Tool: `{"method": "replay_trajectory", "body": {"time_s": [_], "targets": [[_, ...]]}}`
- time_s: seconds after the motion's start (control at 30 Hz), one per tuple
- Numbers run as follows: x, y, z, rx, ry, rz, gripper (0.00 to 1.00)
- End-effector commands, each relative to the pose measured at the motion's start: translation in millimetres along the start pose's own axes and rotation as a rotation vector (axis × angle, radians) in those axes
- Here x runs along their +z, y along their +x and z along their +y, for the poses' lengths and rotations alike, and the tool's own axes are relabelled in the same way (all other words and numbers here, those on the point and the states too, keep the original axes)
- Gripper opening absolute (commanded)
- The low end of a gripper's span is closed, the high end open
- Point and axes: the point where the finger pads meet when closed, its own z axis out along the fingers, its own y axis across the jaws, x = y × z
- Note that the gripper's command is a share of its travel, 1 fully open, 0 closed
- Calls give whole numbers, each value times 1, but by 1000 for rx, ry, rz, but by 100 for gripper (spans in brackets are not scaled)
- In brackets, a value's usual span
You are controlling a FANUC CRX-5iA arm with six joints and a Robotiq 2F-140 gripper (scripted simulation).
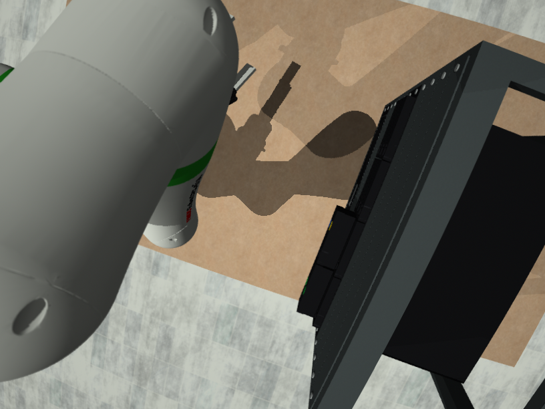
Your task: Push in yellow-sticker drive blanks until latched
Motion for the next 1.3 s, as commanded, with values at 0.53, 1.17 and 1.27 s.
{"method": "replay_trajectory", "body": {"time_s": [0.53, 1.17, 1.27], "targets": [[-44, 119, 49, 283, -50, 446, 100], [-123, 198, 85, 426, -24, 801, 100], [-137, 208, 90, 440, -16, 852, 100]]}}
